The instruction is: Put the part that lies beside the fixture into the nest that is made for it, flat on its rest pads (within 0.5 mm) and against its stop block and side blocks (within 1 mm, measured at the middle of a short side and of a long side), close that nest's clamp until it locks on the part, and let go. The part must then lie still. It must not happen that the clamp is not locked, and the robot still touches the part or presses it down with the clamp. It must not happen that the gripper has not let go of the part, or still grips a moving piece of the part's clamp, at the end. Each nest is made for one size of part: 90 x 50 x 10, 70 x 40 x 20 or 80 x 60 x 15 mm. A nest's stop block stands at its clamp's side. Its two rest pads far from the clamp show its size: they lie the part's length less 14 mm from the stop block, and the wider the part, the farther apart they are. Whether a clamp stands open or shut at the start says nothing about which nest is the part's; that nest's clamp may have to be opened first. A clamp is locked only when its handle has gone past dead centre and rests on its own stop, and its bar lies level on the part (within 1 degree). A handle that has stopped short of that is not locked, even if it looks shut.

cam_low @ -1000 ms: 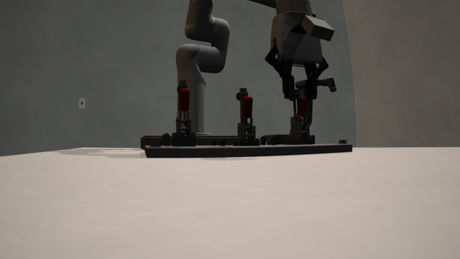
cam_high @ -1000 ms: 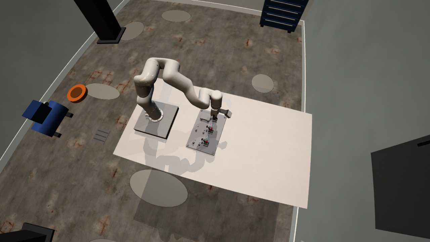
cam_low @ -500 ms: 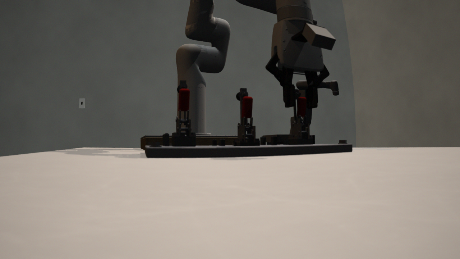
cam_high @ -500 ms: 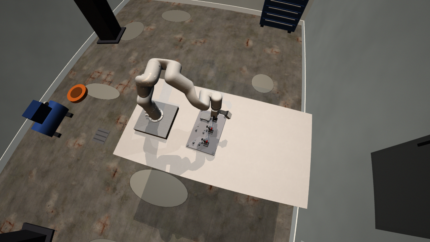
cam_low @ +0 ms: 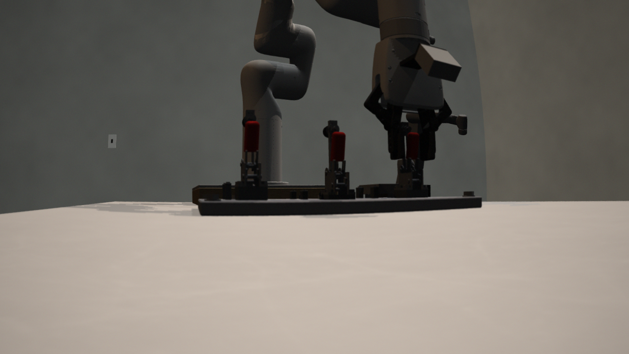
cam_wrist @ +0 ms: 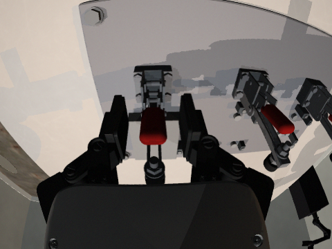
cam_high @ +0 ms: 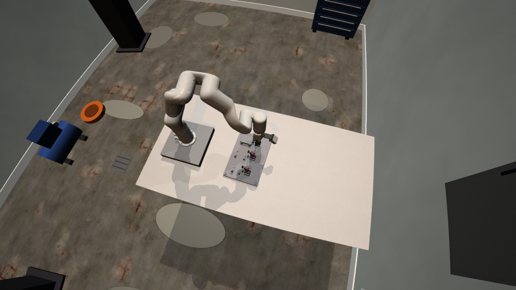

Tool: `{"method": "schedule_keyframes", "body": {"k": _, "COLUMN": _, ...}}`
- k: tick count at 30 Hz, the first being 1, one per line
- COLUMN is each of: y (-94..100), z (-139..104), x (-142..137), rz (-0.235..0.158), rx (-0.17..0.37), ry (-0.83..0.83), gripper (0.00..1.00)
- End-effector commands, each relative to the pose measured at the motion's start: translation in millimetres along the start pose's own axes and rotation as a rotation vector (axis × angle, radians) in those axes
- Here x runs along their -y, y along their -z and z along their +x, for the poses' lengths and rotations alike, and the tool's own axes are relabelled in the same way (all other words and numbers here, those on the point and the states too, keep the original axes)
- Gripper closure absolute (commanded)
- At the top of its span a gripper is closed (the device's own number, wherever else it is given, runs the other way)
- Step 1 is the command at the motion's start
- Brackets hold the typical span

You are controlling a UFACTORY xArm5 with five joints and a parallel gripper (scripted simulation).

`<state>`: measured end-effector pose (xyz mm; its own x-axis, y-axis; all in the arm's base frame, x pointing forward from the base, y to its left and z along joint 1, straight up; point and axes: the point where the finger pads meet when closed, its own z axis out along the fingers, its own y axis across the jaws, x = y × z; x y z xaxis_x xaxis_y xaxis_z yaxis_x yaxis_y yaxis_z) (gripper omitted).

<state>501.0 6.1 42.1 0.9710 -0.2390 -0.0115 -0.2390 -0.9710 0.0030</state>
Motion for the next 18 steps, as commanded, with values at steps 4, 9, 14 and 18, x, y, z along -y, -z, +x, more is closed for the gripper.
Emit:
{"method": "schedule_keyframes", "body": {"k": 4, "y": 1.3, "z": 1.2, "x": 0.3, "rz": 0.001, "rx": -0.004, "ry": 0.0, "gripper": 0.53}}
{"method": "schedule_keyframes", "body": {"k": 9, "y": 1.3, "z": 1.2, "x": 0.3, "rz": 0.001, "rx": -0.004, "ry": 0.0, "gripper": 1.0}}
{"method": "schedule_keyframes", "body": {"k": 14, "y": 1.3, "z": 1.2, "x": 0.3, "rz": 0.001, "rx": -0.004, "ry": 0.0, "gripper": 1.0}}
{"method": "schedule_keyframes", "body": {"k": 18, "y": 1.3, "z": 1.2, "x": 0.3, "rz": 0.001, "rx": -0.004, "ry": 0.0, "gripper": 1.0}}
